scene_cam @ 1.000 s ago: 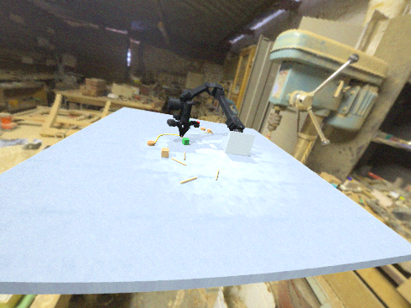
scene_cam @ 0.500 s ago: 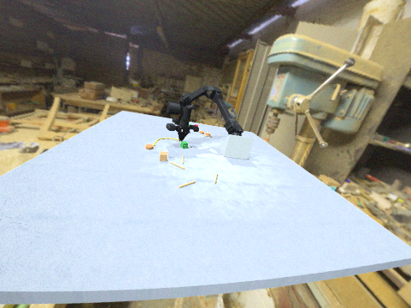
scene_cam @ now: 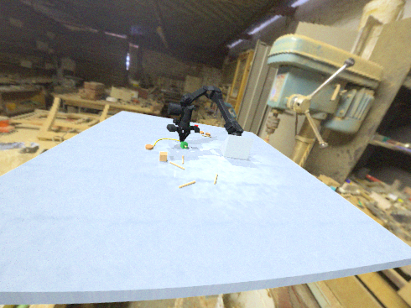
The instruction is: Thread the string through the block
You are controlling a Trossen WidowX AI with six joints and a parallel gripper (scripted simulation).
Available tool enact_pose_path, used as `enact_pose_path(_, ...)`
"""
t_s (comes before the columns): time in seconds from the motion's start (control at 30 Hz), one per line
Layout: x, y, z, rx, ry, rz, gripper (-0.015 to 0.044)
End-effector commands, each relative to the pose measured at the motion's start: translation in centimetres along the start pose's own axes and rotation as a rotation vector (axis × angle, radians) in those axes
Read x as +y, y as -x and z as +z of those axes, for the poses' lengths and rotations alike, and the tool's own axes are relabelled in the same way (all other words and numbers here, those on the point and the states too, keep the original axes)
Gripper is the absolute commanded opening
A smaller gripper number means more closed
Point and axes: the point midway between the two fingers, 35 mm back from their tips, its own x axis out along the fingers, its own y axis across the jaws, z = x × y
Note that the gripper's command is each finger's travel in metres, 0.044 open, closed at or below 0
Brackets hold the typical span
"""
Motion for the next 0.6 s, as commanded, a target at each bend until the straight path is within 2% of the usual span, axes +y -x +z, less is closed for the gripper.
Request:
enact_pose_path(0.0,-0.13,-0.3,-0.68,0.005,0.004,-0.009,0.0)
enact_pose_path(0.57,-0.03,-0.18,-1.02,0.005,0.004,-0.009,0.0)
